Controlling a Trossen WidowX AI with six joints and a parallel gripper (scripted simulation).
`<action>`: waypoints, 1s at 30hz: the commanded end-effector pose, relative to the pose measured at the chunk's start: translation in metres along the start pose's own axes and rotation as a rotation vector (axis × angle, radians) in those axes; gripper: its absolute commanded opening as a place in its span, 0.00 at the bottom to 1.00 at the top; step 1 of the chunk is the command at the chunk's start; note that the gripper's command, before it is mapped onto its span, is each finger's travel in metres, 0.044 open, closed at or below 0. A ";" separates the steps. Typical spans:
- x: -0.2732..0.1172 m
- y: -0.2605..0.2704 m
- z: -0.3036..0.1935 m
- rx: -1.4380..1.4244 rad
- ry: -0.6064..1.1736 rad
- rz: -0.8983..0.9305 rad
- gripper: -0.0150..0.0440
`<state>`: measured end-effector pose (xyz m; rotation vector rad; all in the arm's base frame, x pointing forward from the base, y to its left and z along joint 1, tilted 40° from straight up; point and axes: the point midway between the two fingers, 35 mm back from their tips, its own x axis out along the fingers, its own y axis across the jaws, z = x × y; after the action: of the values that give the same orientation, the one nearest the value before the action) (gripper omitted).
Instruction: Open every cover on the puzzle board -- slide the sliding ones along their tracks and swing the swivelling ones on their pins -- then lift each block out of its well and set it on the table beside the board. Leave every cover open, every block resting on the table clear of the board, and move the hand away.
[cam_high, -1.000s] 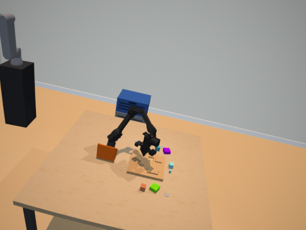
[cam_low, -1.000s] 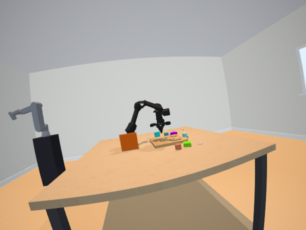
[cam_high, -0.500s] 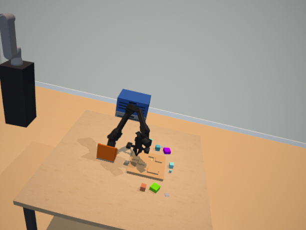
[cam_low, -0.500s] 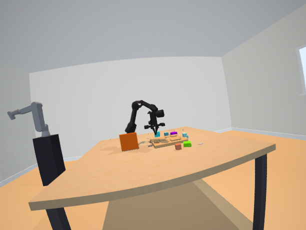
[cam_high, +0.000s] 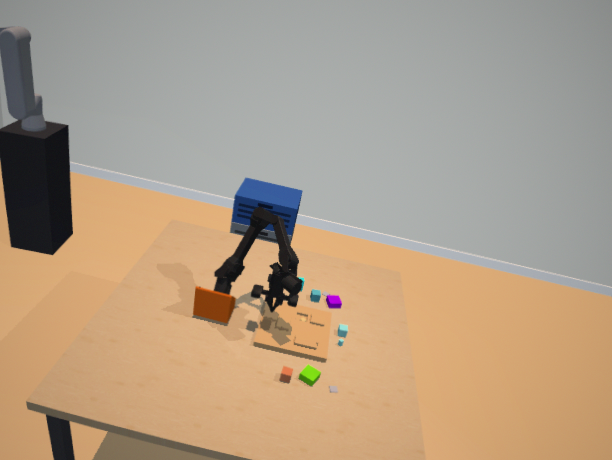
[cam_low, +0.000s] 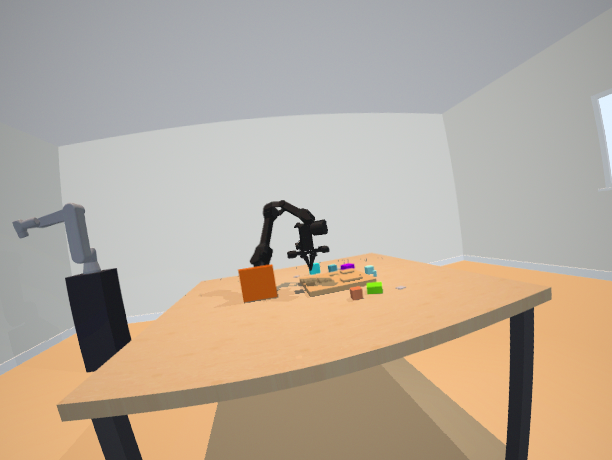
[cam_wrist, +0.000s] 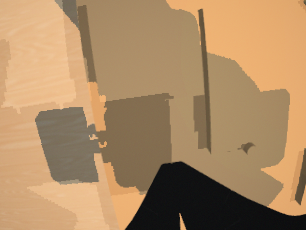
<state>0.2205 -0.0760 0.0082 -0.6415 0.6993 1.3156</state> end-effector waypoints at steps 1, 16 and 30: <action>0.001 0.001 0.000 -0.006 0.003 0.003 0.25; 0.001 0.001 0.000 -0.006 0.003 0.003 0.25; 0.013 0.000 -0.001 -0.006 0.004 0.003 0.25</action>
<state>0.2228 -0.0738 0.0018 -0.6618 0.6977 1.3140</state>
